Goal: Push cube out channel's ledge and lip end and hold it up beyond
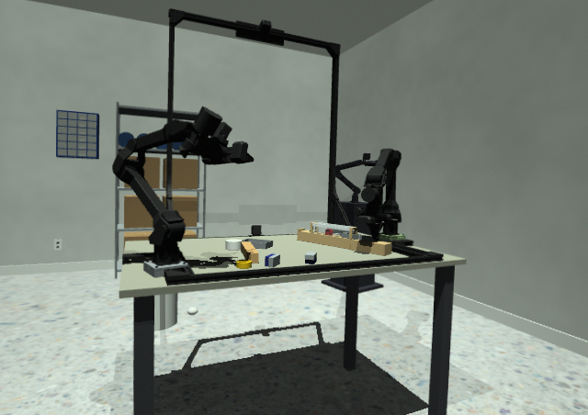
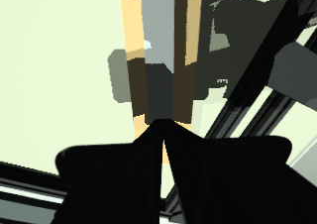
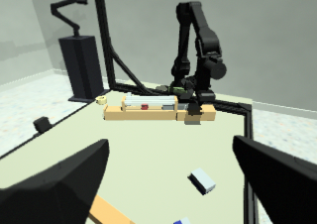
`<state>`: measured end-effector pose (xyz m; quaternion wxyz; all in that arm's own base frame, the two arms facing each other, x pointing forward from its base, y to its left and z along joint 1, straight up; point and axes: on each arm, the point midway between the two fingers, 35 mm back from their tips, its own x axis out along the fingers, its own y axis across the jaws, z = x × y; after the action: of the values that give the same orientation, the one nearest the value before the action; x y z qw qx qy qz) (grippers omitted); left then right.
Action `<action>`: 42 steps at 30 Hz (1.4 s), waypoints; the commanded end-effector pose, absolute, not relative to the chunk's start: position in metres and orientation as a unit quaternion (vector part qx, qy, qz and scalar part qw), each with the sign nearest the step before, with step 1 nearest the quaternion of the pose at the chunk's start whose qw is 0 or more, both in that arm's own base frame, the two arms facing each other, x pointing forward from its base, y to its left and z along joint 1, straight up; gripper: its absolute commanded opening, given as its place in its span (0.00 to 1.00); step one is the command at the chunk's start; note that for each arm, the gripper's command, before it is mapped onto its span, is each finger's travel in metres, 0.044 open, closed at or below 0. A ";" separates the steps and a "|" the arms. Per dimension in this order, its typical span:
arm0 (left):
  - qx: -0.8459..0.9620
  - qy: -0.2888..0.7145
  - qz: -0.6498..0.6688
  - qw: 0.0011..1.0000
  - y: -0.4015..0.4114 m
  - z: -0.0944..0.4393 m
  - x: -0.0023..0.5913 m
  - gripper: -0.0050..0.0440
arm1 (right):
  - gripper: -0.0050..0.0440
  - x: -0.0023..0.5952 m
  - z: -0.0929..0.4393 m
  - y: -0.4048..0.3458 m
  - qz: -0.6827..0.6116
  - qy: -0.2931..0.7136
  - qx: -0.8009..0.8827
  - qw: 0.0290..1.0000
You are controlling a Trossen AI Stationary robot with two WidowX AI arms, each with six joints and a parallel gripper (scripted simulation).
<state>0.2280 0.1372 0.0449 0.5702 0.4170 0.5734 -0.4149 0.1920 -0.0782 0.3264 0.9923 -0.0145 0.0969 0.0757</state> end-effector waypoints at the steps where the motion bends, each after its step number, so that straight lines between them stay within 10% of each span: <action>1: 0.416 0.572 -0.416 0.572 0.131 0.045 0.228 0.10 | 0.92 0.192 0.326 -0.079 0.074 0.098 -0.017 0.992; 34: 0.416 0.572 -0.416 0.572 0.088 0.045 0.242 0.10 | 0.92 0.192 0.326 -0.079 0.074 0.098 -0.017 0.992; 42: 0.417 0.571 -0.414 0.573 0.086 0.115 0.244 0.10 | 0.92 0.192 0.326 -0.079 0.074 0.098 -0.017 0.992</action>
<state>0.2398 0.0870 0.0758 0.5635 0.4072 0.5799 -0.4248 0.1920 -0.0787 0.3263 0.9924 -0.0140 0.0970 0.0748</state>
